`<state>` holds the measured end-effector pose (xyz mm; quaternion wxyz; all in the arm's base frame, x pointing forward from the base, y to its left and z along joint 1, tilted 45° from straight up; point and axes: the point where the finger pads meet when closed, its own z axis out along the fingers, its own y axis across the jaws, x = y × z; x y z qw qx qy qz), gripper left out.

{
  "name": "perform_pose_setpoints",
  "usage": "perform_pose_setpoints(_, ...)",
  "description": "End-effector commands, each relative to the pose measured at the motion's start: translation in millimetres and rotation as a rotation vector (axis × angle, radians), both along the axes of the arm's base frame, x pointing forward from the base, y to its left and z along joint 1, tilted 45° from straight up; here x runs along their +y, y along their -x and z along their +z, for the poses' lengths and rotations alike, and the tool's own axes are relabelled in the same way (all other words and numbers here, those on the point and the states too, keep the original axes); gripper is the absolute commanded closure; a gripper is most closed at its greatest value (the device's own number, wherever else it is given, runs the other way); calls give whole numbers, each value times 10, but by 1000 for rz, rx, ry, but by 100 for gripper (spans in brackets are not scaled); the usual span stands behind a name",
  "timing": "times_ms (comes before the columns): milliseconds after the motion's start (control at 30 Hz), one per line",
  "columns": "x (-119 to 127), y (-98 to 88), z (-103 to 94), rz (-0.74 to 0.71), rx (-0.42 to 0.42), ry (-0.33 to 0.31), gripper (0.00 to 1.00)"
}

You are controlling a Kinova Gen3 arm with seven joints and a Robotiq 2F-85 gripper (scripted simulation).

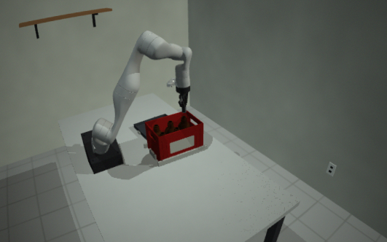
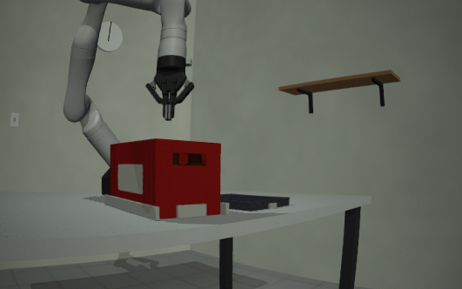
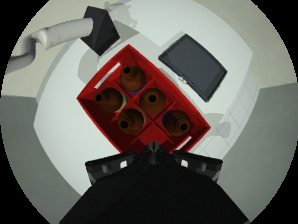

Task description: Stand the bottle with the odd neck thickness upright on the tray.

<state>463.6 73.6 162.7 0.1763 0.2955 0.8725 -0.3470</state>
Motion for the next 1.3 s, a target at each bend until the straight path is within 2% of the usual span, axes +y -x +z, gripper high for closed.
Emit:
perform_pose_setpoints(0, -199, -259, 162, -35, -20, -13, 100)
perform_pose_setpoints(200, -220, -283, 183, -35, -20, -13, 100)
perform_pose_setpoints(233, -220, -283, 183, -35, -20, -13, 36)
perform_pose_setpoints(1267, -220, -283, 183, -35, -20, -13, 36)
